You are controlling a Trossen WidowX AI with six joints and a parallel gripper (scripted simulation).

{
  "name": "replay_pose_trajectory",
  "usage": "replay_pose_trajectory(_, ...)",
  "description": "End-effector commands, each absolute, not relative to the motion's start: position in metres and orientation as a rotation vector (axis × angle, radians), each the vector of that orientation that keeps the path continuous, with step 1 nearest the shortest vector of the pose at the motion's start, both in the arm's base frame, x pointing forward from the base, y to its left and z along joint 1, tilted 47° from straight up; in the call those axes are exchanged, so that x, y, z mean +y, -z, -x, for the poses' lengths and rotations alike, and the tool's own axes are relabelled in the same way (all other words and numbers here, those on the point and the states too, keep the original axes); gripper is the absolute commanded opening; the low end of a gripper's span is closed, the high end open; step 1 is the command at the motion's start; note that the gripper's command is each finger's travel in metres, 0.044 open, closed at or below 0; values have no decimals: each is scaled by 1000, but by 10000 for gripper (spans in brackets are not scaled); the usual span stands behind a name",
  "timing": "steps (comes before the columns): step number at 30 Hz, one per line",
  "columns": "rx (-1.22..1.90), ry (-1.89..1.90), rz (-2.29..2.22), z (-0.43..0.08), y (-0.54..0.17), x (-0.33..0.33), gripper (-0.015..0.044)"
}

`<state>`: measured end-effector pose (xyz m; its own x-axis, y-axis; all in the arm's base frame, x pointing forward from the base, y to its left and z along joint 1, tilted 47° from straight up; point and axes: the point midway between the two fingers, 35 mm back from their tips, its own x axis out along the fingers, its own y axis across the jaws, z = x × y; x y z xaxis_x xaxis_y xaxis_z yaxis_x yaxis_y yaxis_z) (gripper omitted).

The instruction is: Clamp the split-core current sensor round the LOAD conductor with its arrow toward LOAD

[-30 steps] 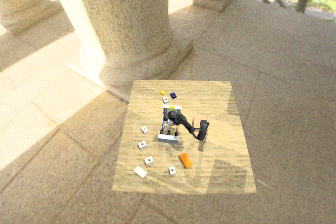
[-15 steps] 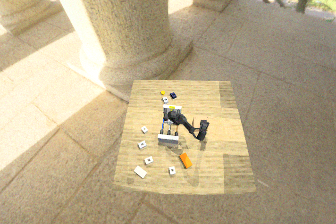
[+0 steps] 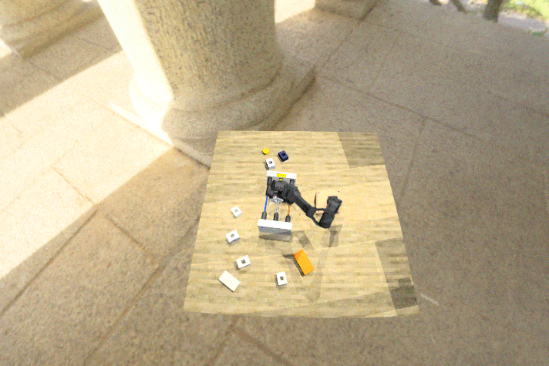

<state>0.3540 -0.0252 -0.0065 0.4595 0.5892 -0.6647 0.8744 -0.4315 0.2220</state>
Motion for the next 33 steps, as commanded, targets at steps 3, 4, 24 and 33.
replay_pose_trajectory(3,1296,708,-2109,-361,2,-35,0)
replay_pose_trajectory(4,1313,713,-2101,-360,1,-35,0)
replay_pose_trajectory(24,1431,774,-2053,-350,10,-26,0)
replay_pose_trajectory(33,1631,840,-1943,-345,9,-24,0)
